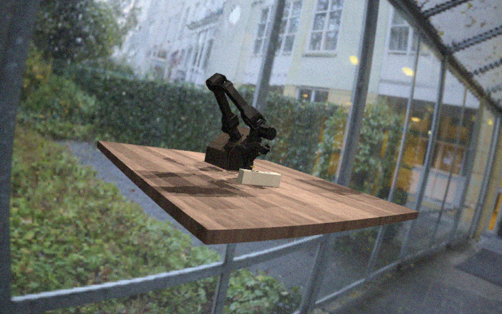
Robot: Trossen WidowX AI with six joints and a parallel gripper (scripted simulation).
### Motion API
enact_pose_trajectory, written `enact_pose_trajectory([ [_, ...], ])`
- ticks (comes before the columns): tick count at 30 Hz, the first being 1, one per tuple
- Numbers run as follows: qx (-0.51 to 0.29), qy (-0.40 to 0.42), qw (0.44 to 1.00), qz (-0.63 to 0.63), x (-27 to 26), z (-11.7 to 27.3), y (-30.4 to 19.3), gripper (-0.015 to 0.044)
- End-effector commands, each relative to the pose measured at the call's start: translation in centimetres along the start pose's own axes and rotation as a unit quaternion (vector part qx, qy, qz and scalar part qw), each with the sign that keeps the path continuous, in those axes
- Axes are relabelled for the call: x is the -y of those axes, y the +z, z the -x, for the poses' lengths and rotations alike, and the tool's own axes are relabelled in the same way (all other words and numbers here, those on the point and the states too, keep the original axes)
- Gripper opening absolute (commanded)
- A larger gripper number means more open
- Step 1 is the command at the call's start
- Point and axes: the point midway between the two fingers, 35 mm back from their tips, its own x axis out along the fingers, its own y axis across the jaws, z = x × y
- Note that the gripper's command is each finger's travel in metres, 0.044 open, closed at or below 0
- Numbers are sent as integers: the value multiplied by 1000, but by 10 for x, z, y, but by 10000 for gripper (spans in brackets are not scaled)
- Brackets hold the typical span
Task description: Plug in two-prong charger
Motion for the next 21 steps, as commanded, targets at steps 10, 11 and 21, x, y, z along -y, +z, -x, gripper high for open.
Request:
enact_pose_trajectory([
  [10, 2, 11, 992, -122, 11, -18, -6, 0],
  [11, 2, 11, 991, -131, 12, -20, -6, 0],
  [21, 3, 13, 980, -200, 19, -30, -10, 0],
])
